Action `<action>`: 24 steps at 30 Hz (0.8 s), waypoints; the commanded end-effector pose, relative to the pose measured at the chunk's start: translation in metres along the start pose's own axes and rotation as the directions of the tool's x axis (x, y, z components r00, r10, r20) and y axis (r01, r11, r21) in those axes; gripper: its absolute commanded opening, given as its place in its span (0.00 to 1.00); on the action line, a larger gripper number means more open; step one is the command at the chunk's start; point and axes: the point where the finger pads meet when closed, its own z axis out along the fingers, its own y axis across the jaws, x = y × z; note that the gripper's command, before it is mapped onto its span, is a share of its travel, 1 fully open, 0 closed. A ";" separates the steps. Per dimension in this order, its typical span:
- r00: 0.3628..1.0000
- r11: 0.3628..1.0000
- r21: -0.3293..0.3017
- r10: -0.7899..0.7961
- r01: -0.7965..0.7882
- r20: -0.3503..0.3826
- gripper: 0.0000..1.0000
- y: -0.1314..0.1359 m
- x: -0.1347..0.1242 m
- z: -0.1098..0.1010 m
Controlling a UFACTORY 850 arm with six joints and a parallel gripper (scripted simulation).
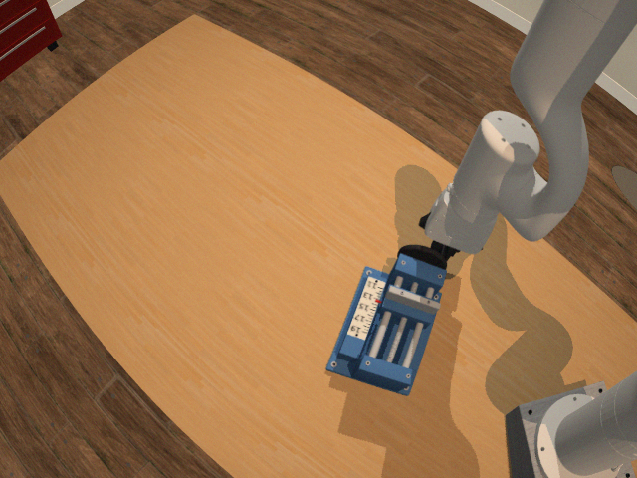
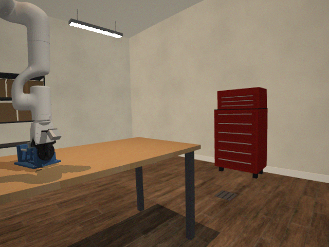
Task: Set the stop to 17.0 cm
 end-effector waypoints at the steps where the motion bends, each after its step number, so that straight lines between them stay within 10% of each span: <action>1: 1.000 1.000 0.002 0.000 0.000 -0.001 0.06 0.000 0.000 0.001; 24: 1.000 1.000 0.001 0.000 0.000 -0.002 0.06 -0.002 0.000 0.009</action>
